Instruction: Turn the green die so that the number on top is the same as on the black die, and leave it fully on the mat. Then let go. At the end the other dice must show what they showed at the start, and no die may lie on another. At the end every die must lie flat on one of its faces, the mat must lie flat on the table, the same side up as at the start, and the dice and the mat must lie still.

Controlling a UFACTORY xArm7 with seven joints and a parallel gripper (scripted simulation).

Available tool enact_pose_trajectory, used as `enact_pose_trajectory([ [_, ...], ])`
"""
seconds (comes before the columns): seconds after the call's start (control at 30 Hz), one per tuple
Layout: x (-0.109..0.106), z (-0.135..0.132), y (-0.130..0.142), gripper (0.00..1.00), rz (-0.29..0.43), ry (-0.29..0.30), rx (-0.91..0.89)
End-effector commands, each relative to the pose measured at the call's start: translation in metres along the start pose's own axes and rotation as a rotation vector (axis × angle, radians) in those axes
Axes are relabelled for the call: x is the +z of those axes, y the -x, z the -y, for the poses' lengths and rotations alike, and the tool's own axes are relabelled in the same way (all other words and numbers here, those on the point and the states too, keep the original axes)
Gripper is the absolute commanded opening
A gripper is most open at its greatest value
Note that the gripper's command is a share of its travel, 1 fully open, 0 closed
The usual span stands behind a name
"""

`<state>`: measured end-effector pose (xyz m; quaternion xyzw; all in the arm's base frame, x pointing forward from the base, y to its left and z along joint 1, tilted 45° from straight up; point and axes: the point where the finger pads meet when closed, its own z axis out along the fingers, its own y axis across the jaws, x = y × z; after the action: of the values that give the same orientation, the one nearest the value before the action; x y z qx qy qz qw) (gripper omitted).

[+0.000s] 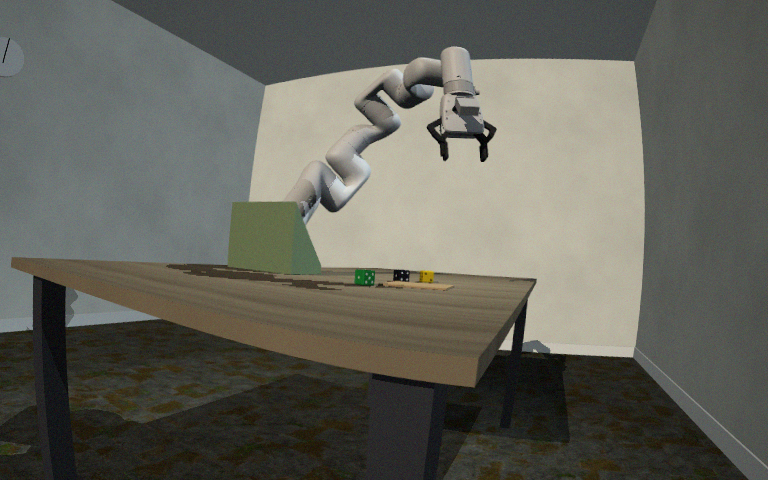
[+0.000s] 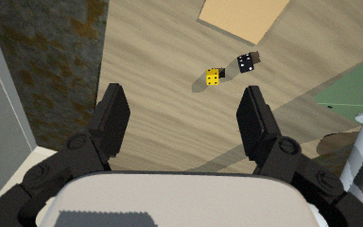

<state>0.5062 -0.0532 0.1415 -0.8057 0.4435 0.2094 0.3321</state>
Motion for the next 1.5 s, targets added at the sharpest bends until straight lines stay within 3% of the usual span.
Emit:
enact_pose_trajectory([
  [0.0,-0.002,0.000,-0.001,1.00,-0.005,-0.003,0.000],
  [0.57,-0.001,-0.002,-0.003,1.00,-0.004,-0.002,0.005],
  [0.63,0.024,-0.043,-0.035,1.00,-0.003,0.008,0.095],
  [0.7,0.024,-0.043,-0.035,1.00,-0.003,0.008,0.095],
  [0.73,0.040,-0.074,-0.052,1.00,-0.001,0.021,0.180],
  [0.8,0.047,-0.086,-0.060,1.00,-0.001,0.021,0.180],
  [0.83,0.062,-0.115,-0.070,1.00,0.000,0.042,0.272],
  [0.93,0.074,-0.136,-0.081,1.00,0.000,0.042,0.272],
  [0.97,0.091,-0.172,-0.089,1.00,0.001,0.065,0.354],
  [1.0,0.097,-0.184,-0.094,1.00,0.001,0.065,0.354],
  [1.1,0.097,-0.184,-0.094,1.00,0.001,0.065,0.354],
  [1.13,0.113,-0.219,-0.100,1.00,0.003,0.084,0.411],
  [1.17,0.121,-0.236,-0.101,1.00,0.003,0.094,0.439],
  [1.47,0.122,-0.239,-0.101,1.00,0.003,0.096,0.444],
])
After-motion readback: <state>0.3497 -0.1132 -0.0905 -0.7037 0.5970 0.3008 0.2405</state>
